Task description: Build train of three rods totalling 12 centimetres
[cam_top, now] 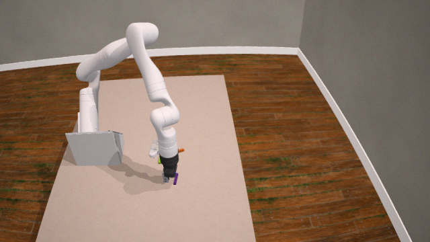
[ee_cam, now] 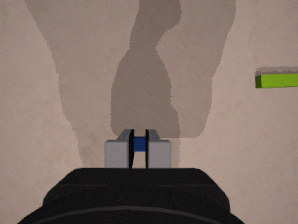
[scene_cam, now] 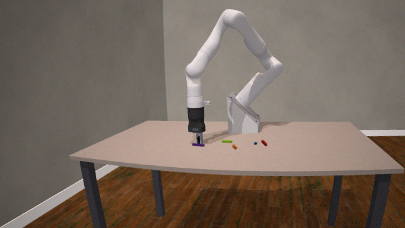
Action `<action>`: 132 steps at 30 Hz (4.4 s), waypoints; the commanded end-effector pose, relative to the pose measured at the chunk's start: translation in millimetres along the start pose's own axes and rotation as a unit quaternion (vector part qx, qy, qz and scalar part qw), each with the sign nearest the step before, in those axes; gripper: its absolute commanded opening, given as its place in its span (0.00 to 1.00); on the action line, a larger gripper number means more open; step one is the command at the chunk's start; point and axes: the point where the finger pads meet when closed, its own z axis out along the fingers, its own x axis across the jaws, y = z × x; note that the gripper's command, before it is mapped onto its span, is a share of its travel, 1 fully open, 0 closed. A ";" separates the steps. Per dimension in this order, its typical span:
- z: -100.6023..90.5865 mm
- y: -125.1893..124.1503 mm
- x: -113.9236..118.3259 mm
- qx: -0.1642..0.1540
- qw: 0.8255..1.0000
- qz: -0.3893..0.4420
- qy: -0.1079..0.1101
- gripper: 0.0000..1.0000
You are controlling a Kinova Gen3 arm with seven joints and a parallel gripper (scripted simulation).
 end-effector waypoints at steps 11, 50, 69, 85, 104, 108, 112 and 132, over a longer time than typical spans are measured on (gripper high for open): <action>-1.0 0.7 -0.5 -0.001 1.000 0.000 -0.001 0.48; -88.0 0.6 -0.4 -0.001 1.000 0.000 -0.001 0.54; -91.0 0.6 -0.3 -0.001 1.000 0.000 -0.001 1.00; -90.8 0.4 0.3 -0.001 1.000 0.003 0.000 1.00; -87.4 -4.7 20.3 0.010 0.995 0.095 0.002 1.00; -85.9 -6.8 30.1 0.016 0.990 0.141 0.003 1.00; -84.2 -8.8 41.6 0.021 0.980 0.197 0.003 1.00; -75.7 -10.3 104.5 0.040 0.853 0.520 -0.010 1.00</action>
